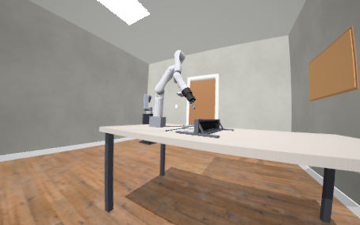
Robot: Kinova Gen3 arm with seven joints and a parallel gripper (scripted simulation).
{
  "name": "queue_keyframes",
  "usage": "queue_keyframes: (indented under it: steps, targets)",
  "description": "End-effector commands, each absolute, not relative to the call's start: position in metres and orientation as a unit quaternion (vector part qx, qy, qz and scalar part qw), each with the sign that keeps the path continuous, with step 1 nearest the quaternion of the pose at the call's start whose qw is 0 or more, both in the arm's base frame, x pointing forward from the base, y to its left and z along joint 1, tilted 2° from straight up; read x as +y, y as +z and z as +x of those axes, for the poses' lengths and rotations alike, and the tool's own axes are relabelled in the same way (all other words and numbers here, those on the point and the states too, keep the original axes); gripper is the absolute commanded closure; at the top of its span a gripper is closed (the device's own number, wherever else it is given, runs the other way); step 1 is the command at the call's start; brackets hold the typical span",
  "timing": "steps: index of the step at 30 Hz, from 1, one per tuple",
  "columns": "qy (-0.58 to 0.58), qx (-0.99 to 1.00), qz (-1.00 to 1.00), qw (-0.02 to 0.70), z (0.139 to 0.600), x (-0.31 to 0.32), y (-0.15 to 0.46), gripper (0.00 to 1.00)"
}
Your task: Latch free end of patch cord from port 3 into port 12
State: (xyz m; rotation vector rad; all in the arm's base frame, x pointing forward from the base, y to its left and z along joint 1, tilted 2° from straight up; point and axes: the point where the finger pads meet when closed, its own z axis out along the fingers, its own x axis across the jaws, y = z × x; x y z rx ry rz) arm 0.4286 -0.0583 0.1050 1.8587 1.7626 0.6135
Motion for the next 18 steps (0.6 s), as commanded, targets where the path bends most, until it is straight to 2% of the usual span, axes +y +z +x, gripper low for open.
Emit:
queue_keyframes:
  steps: [1,18]
  targets:
    - [0.247,0.645,0.677,0.253,0.427,-0.047,0.128,1.00]
    - [0.247,0.645,0.677,0.253,0.405,-0.047,0.153,1.00]
